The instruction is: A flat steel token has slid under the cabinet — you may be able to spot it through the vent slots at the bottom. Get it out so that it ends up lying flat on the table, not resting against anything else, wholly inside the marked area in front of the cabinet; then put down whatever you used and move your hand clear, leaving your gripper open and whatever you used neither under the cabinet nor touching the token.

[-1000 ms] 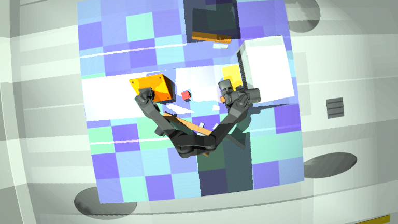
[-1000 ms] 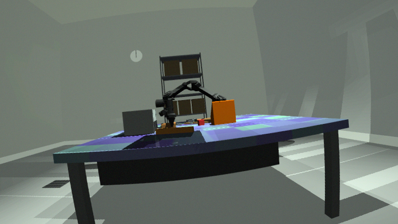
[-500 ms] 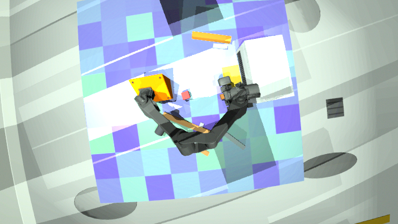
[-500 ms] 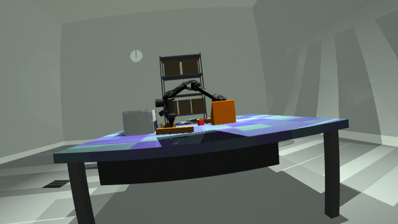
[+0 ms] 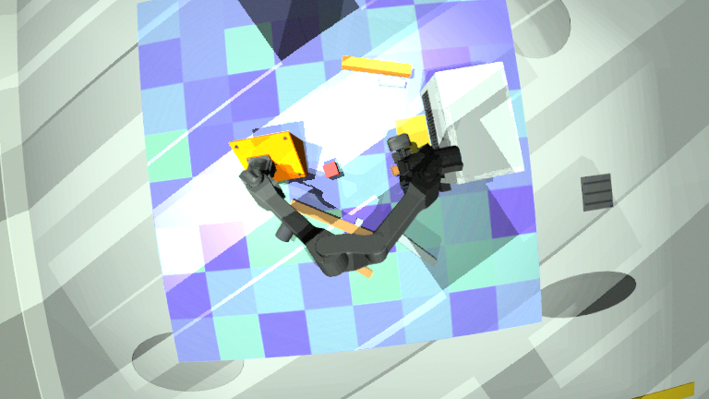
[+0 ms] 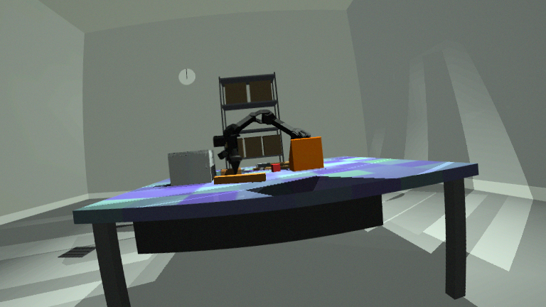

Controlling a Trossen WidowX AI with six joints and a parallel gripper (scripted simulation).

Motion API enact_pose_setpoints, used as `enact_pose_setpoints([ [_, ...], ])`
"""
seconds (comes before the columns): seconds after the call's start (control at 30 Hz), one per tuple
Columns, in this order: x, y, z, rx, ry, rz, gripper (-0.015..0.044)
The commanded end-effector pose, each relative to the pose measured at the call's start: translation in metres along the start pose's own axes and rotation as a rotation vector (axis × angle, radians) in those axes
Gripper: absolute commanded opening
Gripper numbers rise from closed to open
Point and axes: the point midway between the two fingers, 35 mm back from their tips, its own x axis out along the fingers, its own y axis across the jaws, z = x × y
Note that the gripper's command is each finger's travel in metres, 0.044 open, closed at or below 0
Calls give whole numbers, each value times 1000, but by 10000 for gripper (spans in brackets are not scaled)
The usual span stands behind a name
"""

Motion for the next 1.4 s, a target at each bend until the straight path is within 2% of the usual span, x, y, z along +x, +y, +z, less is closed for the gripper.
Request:
enact_pose_setpoints([
  [0.0, 1, 3, -3, -2, 2, 10, 0],
  [1.37, 1, 0, -42, -4, 4, 10, 0],
])
